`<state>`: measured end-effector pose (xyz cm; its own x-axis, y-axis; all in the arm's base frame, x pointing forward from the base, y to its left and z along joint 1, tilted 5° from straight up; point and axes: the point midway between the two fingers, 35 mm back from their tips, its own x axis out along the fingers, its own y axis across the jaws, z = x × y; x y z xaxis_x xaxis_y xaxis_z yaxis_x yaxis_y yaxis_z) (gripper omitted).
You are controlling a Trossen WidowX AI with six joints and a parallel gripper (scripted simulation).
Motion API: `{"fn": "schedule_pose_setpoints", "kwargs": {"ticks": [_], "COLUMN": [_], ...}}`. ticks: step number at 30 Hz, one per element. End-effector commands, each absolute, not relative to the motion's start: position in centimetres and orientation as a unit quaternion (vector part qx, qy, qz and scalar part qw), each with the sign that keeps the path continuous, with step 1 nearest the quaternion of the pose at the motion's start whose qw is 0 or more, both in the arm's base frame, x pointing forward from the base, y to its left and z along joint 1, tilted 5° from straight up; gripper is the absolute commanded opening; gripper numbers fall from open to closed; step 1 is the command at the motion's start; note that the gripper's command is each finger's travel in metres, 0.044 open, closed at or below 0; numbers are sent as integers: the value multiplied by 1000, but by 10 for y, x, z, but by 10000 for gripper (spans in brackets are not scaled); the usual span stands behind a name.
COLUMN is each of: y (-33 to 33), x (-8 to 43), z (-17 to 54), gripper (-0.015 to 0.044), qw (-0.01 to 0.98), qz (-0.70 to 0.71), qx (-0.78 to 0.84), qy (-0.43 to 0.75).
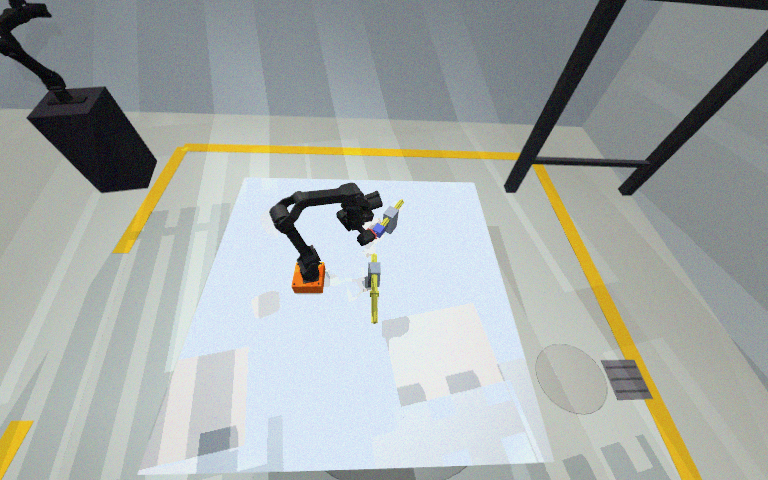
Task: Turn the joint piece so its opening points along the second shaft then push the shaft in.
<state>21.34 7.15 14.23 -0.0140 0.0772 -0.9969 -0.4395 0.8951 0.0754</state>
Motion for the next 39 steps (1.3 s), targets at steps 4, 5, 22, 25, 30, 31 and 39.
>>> {"fn": "schedule_pose_setpoints", "kwargs": {"ticks": [4, 5, 22, 25, 30, 31, 39], "y": [74, 74, 92, 97, 105, 105, 106], "x": [211, 210, 245, 255, 270, 271, 271], "z": [115, 111, 104, 104, 103, 103, 94], "gripper": [440, 440, 440, 440, 440, 440, 440], "qw": [689, 689, 690, 690, 691, 691, 691], "qz": [188, 188, 189, 189, 189, 189, 189], "qx": [-129, -129, -129, -129, -129, -128, -128], "qy": [688, 688, 687, 687, 686, 686, 686]}}
